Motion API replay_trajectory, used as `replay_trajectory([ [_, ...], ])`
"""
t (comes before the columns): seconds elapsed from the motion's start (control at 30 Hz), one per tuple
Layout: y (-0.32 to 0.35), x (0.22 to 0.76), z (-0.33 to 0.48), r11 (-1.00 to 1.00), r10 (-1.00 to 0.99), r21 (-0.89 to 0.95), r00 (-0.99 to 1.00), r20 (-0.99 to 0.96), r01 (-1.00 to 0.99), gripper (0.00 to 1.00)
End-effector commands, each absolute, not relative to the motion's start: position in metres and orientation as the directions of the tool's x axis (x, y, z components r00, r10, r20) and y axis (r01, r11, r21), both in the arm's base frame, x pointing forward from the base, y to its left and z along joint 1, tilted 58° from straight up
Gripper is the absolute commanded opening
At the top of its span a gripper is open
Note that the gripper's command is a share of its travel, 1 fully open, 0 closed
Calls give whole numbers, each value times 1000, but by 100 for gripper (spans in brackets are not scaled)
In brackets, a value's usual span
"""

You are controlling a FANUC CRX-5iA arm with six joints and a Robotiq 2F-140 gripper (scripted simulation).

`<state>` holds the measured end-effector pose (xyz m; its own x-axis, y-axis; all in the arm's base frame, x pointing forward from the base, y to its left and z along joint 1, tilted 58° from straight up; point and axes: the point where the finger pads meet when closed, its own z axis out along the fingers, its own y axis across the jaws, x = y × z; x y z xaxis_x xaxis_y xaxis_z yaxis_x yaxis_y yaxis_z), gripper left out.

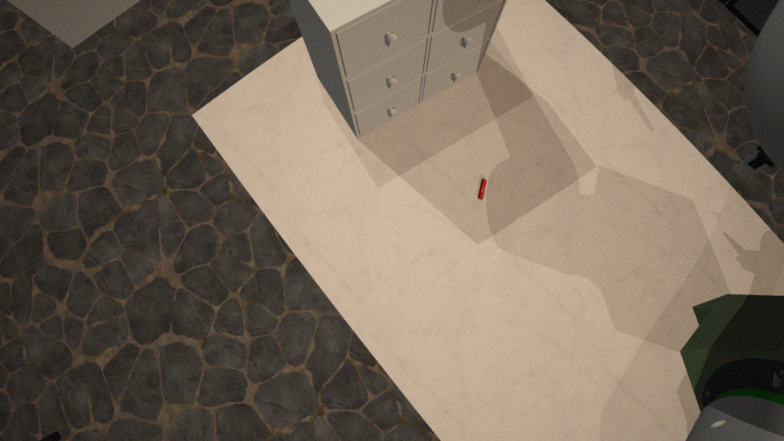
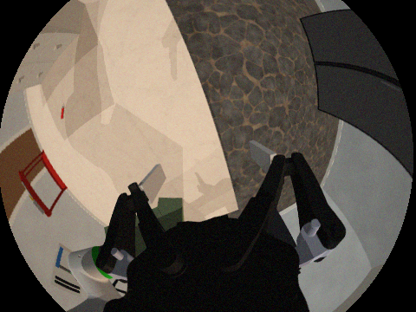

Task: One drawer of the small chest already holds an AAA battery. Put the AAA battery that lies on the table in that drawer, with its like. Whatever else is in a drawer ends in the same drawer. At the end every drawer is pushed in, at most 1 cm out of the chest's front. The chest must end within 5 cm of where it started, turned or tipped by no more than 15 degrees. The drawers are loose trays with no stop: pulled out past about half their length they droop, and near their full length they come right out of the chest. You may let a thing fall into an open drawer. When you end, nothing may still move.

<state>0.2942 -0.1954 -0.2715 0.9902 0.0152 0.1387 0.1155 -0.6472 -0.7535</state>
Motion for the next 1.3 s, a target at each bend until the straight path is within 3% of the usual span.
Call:
replay_trajectory([
  [0.0,-196,294,-272,-648,15,-753,990,139,115,100],
  [0.6,-197,296,-268,-648,12,-753,990,140,115,100],
  [0.9,-229,361,-141,-635,-84,-765,975,207,108,100],
  [1.1,-237,379,-87,-629,-102,-769,968,227,114,100],
  [1.13,-240,390,-42,-623,-117,-773,962,248,123,100],
  [1.27,-241,398,5,-616,-127,-776,955,267,135,100],
])
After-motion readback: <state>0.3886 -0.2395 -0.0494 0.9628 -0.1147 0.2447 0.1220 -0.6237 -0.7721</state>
